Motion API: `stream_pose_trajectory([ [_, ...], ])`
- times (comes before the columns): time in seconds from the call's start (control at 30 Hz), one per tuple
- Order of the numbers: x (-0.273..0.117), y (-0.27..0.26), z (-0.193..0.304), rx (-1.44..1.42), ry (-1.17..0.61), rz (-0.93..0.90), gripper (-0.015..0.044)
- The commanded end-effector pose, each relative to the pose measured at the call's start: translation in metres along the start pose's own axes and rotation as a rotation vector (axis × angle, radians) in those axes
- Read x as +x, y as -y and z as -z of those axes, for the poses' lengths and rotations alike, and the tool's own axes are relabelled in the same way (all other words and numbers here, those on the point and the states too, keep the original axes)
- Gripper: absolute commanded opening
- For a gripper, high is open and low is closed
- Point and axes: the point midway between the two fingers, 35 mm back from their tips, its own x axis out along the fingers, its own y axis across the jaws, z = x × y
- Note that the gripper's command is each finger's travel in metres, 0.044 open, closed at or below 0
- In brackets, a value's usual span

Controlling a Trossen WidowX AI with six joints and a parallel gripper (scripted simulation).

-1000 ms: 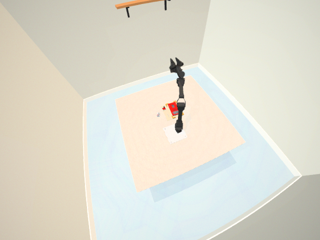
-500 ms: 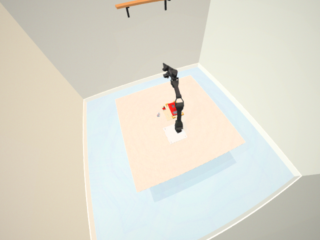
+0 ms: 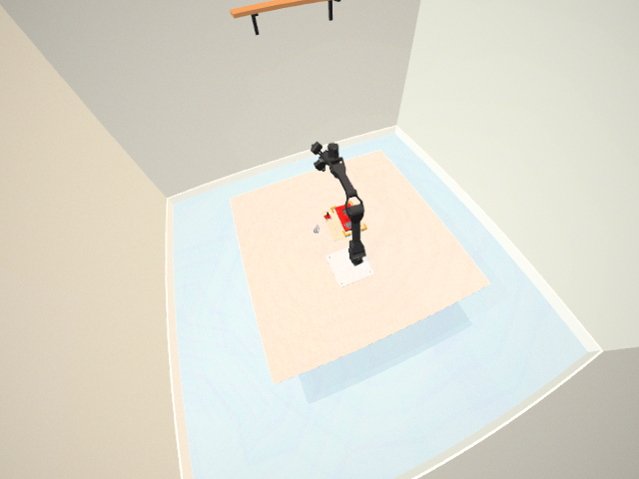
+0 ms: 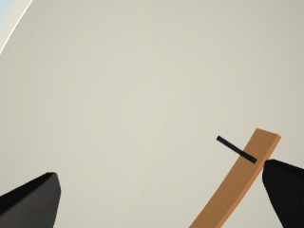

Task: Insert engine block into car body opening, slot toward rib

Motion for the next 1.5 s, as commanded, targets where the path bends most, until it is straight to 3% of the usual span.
stream_pose_trajectory([
  [0.0, 0.005, -0.017, -0.039, 0.032, 0.100, -0.103, 0.0440],
  [0.4, -0.012, -0.051, -0.143, 0.056, 0.383, -0.381, 0.0440],
  [0.83, -0.071, -0.080, -0.238, -0.010, 0.682, -0.693, 0.0440],
  [1.33, -0.174, -0.100, -0.299, -0.194, 0.985, -1.044, 0.0440],
  [1.47, -0.183, -0.101, -0.302, -0.213, 1.006, -1.071, 0.0440],
])
